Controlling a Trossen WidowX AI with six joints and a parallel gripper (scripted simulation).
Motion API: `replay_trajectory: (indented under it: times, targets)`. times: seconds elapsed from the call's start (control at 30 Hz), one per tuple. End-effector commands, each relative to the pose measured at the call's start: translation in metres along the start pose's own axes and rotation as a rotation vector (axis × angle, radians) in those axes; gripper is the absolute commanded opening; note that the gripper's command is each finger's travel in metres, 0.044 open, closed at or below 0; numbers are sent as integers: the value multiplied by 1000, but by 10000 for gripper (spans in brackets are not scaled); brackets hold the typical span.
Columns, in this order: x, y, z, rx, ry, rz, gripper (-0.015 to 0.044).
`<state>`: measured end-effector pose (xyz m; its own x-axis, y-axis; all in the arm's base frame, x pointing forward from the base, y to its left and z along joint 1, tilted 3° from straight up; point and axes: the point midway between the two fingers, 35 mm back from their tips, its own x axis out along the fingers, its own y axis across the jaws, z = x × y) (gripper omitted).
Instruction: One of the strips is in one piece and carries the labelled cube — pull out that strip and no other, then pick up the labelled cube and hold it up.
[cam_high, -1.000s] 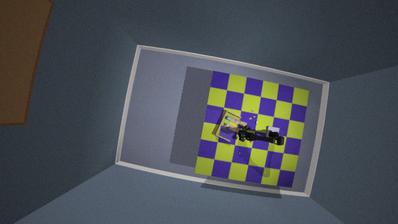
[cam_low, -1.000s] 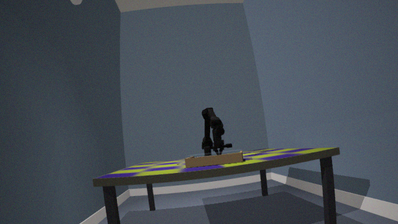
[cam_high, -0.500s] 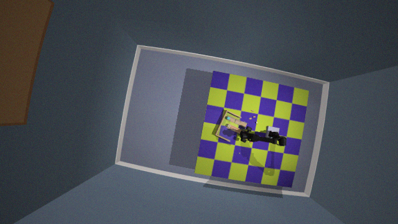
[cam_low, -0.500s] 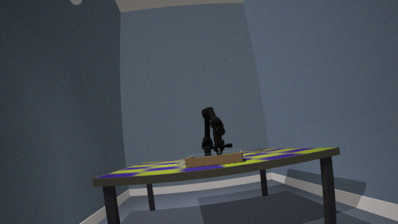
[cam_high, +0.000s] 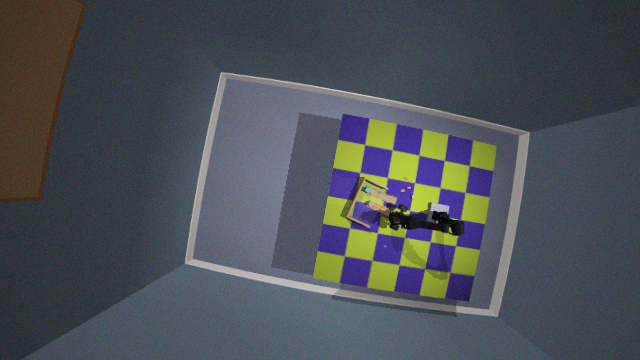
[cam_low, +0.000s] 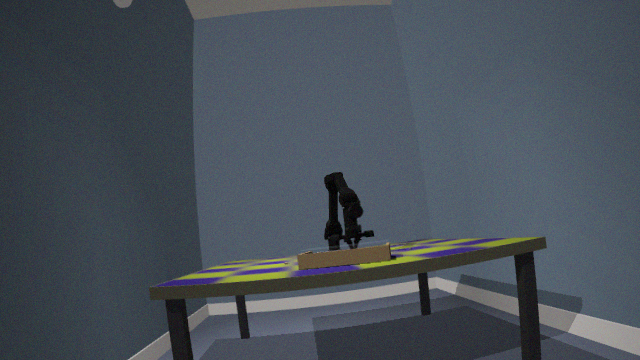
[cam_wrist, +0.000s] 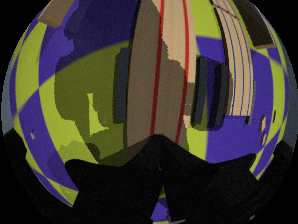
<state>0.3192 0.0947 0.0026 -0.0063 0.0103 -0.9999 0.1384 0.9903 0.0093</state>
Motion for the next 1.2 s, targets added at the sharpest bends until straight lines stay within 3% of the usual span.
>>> replay_trajectory:
  times: [0.0,1.17]
  targets:
    - [6,-1,-14,2,30,-6,0]
    - [5,-1,-65,2,33,-6,0]
